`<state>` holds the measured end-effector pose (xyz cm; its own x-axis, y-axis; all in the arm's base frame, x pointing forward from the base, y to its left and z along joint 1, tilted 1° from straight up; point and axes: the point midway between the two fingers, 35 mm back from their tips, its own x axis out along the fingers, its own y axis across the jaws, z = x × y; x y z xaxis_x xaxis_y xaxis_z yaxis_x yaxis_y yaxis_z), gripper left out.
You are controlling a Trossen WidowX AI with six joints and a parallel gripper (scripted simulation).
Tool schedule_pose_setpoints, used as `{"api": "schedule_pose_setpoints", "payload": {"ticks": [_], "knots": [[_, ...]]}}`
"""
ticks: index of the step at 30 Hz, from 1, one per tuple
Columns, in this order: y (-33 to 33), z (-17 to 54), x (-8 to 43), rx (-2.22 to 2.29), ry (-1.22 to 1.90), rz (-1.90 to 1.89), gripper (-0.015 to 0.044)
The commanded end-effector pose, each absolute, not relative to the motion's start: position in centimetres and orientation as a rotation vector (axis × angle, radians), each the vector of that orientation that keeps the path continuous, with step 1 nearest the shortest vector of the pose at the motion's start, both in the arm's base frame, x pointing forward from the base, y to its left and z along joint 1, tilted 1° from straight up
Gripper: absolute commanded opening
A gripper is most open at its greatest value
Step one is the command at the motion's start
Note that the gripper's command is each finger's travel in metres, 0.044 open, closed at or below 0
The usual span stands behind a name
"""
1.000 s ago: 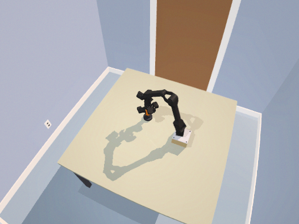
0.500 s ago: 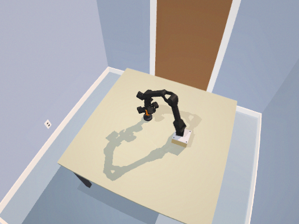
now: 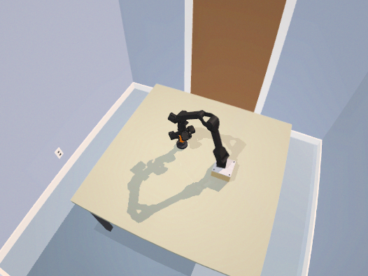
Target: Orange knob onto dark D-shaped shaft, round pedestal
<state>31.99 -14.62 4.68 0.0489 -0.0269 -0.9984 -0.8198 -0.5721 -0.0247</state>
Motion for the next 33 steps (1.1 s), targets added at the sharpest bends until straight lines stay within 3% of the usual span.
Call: {"api": "schedule_pose_setpoints", "payload": {"ticks": [1, 33], "knots": [[-14.63, 4.61, 32.01, -1.719, 0.834, 1.614, 0.0], [-14.66, 4.74, 31.98, -1.73, 0.824, 1.625, 0.0]]}}
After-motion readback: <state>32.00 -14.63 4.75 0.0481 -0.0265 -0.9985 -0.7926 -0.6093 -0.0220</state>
